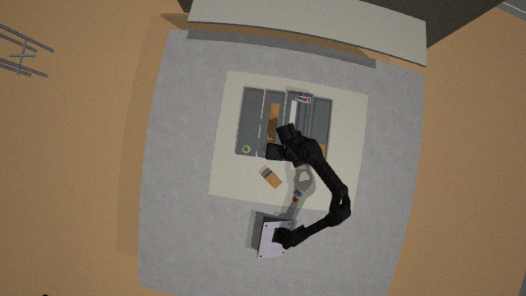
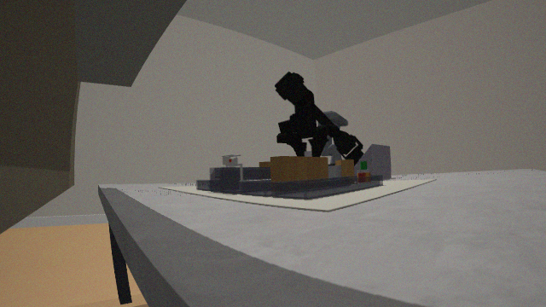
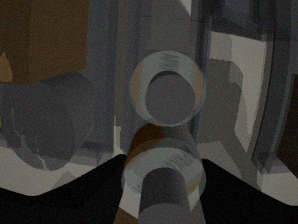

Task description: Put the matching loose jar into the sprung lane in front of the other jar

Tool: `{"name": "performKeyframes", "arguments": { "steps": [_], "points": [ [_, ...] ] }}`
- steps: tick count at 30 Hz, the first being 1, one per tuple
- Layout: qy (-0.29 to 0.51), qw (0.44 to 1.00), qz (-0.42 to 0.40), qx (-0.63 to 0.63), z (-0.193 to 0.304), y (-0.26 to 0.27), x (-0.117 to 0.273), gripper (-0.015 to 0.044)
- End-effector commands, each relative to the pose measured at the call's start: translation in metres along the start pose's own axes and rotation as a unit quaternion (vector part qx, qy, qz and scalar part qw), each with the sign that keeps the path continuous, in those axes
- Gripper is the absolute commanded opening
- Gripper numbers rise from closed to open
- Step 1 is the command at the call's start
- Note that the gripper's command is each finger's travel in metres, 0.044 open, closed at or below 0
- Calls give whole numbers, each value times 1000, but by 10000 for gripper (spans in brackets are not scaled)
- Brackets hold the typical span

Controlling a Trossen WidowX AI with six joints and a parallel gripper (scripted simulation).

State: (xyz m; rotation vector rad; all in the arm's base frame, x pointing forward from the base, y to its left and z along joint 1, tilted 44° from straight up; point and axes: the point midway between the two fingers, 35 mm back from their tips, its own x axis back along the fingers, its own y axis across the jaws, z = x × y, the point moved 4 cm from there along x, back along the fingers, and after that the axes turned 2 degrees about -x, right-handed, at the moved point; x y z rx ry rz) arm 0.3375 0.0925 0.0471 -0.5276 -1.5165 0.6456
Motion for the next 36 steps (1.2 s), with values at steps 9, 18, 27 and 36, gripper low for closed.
{"name": "performKeyframes", "arguments": {
  "steps": [9,18,27,36],
  "points": [
    [-12,1000,4,-5,-5,0,1,0],
    [-12,1000,4,-5,-5,0,0,0],
    [-12,1000,4,-5,-5,0,-1,0],
    [-12,1000,4,-5,-5,0,-5,0]
  ]
}}
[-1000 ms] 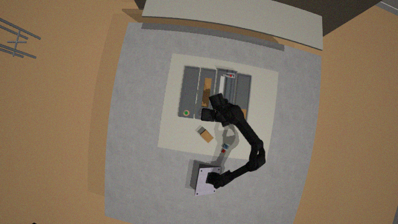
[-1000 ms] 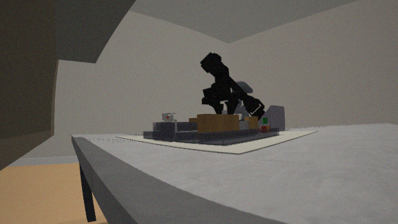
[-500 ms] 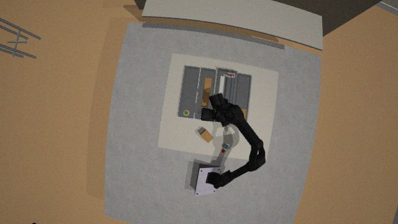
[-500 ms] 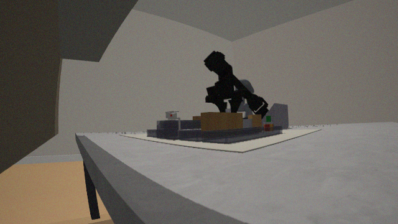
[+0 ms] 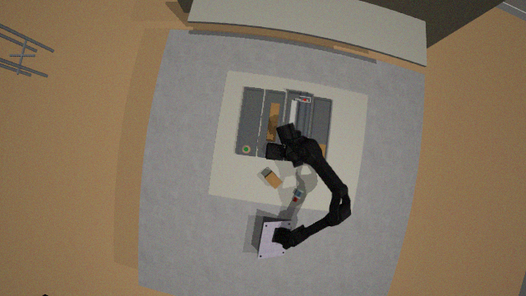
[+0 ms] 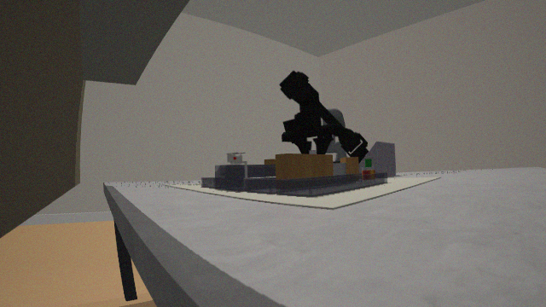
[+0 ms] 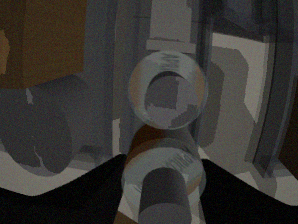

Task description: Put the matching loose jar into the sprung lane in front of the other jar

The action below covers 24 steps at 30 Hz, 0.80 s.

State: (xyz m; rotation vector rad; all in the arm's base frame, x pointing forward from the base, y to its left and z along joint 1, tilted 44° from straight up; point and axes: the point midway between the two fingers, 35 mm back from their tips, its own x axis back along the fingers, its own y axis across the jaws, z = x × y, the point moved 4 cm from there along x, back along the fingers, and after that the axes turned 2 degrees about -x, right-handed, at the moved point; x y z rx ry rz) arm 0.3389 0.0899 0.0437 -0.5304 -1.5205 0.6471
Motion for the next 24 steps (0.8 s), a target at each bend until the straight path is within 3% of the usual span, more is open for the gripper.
{"name": "performKeyframes", "arguments": {
  "steps": [1,24],
  "points": [
    [-10,1000,3,-4,-4,0,-1,0],
    [-10,1000,3,-4,-5,0,-9,0]
  ]
}}
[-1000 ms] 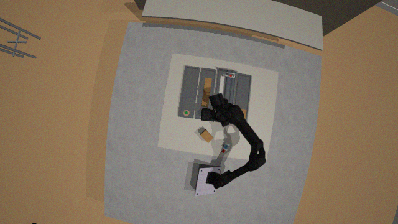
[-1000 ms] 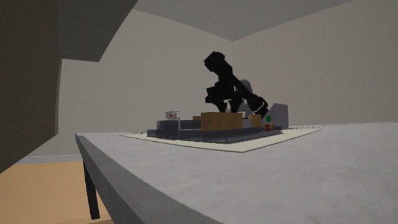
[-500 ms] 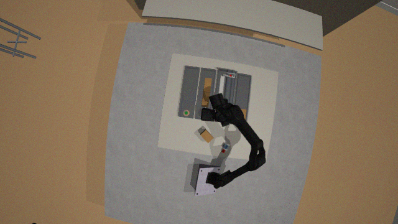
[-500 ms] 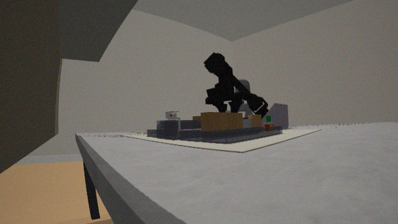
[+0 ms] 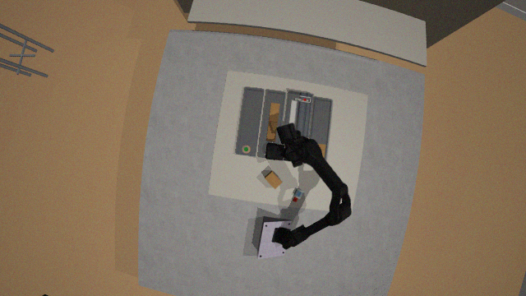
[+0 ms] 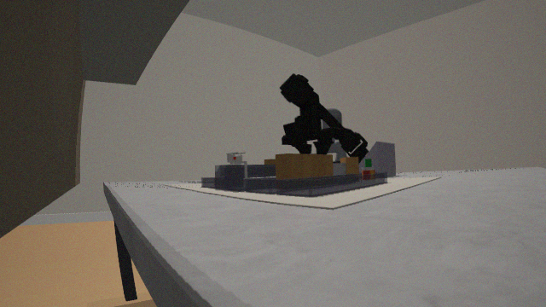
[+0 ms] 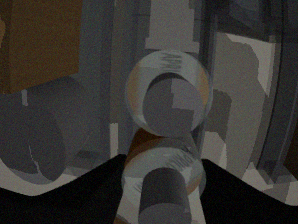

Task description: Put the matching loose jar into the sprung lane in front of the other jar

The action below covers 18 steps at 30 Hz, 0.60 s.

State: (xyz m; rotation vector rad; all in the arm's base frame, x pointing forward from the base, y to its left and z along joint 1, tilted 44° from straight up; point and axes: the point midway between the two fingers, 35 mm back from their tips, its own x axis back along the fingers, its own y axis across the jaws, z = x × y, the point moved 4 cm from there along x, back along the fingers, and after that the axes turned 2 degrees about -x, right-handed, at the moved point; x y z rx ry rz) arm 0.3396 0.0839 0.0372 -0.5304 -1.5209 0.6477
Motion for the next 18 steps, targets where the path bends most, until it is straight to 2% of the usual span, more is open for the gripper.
{"name": "performKeyframes", "arguments": {
  "steps": [1,18],
  "points": [
    [-10,1000,3,-4,-4,0,-1,0],
    [-10,1000,3,-4,-4,-1,-7,0]
  ]
}}
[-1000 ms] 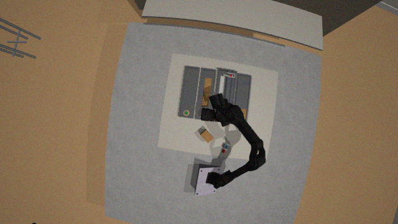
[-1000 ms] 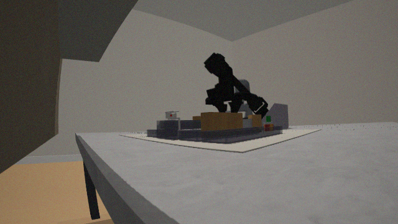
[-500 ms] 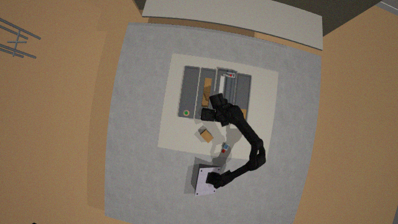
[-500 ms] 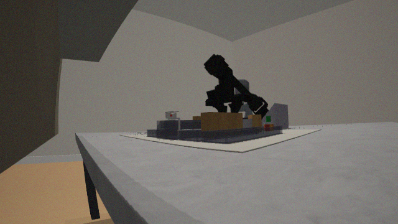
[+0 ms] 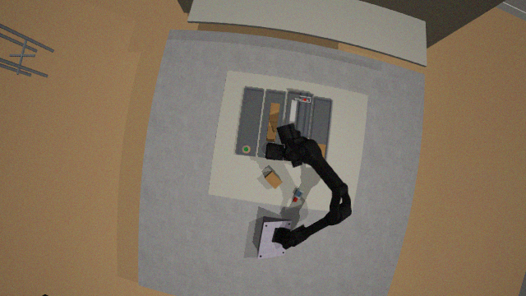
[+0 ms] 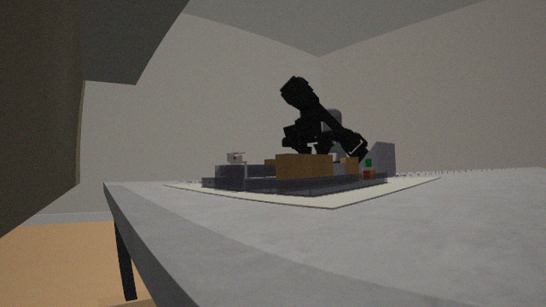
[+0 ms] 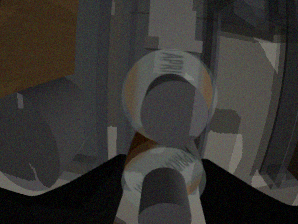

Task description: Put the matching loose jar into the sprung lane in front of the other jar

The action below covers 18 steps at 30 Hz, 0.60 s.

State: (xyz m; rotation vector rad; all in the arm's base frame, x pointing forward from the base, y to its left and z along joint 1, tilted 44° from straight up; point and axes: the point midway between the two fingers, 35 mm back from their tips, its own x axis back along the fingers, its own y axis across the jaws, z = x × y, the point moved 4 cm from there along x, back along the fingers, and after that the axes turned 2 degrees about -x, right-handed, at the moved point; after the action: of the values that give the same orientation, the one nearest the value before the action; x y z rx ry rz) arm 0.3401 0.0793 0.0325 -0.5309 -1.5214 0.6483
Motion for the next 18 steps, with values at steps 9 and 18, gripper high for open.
{"name": "performKeyframes", "arguments": {
  "steps": [9,18],
  "points": [
    [-10,1000,3,-4,-4,-1,-4,0],
    [-10,1000,3,-4,-3,-1,-5,0]
  ]
}}
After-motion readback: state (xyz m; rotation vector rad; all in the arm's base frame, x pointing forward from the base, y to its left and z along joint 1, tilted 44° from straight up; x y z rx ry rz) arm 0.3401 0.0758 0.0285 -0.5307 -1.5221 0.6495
